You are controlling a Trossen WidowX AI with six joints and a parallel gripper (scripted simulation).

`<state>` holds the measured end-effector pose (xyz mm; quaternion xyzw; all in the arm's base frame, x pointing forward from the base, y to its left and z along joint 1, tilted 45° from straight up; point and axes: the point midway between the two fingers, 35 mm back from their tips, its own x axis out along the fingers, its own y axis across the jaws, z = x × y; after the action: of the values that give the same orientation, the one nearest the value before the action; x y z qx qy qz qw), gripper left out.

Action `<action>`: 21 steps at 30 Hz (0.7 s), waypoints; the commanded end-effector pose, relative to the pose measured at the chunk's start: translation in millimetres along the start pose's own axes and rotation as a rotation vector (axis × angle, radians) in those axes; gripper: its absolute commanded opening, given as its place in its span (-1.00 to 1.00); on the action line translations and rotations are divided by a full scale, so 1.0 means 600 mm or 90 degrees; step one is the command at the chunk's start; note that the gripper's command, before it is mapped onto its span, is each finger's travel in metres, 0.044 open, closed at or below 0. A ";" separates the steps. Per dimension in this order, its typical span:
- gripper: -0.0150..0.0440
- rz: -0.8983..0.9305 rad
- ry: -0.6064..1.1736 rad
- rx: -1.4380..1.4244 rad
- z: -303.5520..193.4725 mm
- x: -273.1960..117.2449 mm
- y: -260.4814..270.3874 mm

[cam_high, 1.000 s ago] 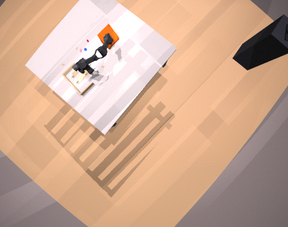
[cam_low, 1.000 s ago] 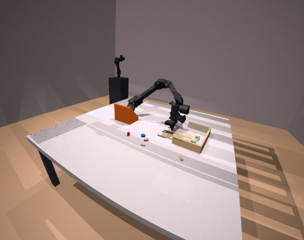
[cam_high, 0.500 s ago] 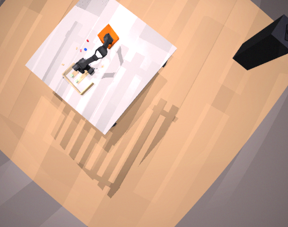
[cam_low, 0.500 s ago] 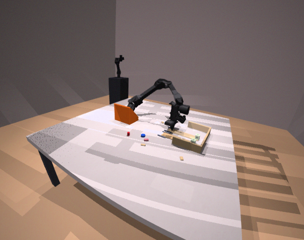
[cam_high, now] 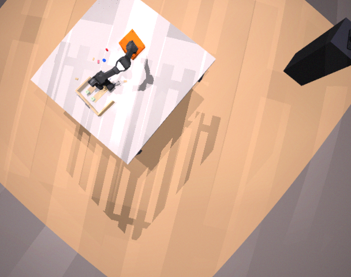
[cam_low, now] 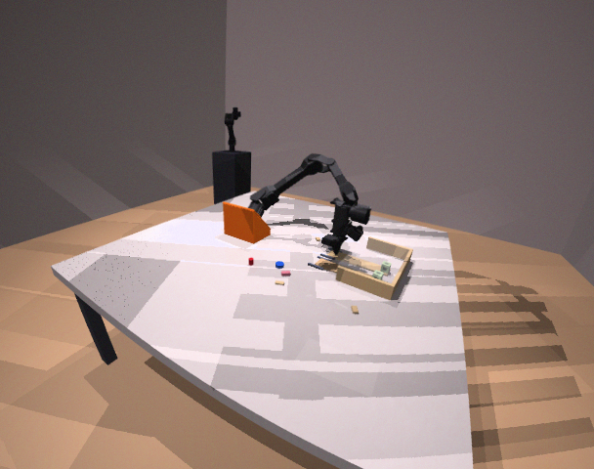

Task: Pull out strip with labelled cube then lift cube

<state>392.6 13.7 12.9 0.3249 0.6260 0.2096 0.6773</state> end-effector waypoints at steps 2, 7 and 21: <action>-0.49 0.004 0.002 0.005 0.000 0.004 0.000; -0.49 0.004 0.002 0.005 0.000 0.005 0.000; -0.49 0.004 0.002 0.005 0.001 0.007 0.000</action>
<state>393.1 13.8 12.4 0.3259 0.6253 0.2083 0.6778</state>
